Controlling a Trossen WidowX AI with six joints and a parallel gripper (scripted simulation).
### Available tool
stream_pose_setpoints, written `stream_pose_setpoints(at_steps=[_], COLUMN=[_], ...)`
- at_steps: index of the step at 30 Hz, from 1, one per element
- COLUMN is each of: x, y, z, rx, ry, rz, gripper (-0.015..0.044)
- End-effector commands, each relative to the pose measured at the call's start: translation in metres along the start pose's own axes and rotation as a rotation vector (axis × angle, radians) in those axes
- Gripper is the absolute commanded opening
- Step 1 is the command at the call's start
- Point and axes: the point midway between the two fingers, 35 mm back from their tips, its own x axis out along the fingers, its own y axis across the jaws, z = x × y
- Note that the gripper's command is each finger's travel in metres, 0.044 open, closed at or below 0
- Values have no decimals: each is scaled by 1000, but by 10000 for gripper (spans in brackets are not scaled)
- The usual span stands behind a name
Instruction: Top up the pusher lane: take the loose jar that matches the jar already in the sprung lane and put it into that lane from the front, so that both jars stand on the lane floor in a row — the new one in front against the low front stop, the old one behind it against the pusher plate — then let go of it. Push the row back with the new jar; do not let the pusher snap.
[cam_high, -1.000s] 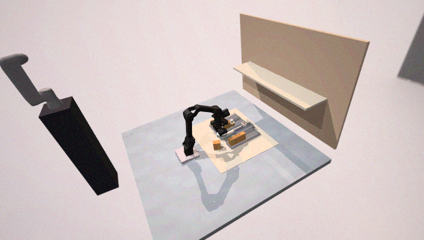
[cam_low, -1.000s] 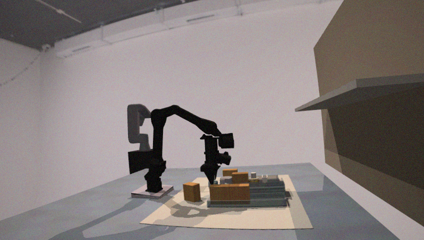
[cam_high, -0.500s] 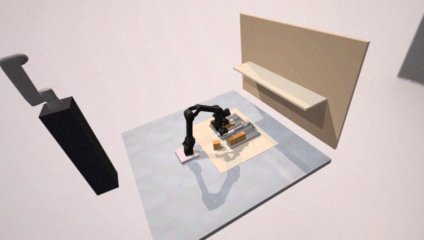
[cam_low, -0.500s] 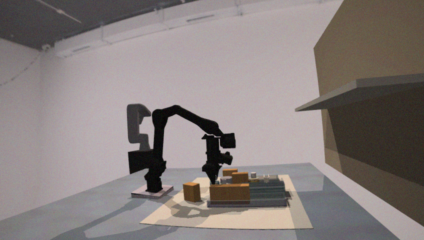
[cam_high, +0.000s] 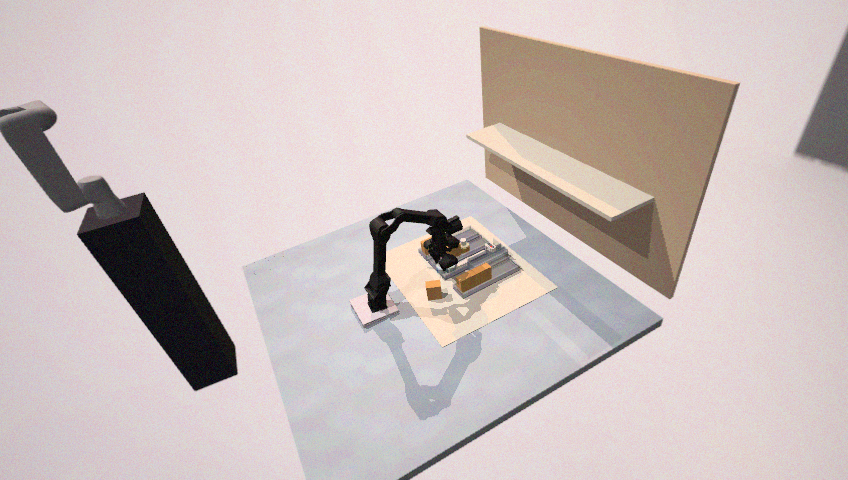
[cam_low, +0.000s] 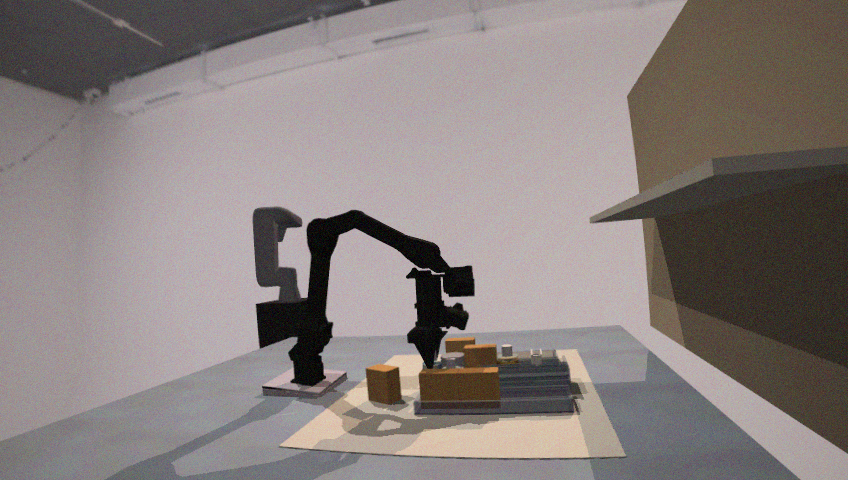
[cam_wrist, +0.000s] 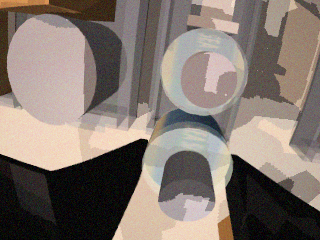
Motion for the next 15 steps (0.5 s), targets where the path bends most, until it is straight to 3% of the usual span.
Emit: stream_pose_setpoints(at_steps=[1, 15], x=[-3, -4], y=[0, 0], z=[10, 16], rx=[0, 0], ry=[-27, -27], rz=[-2, -2], gripper=[0, 0])
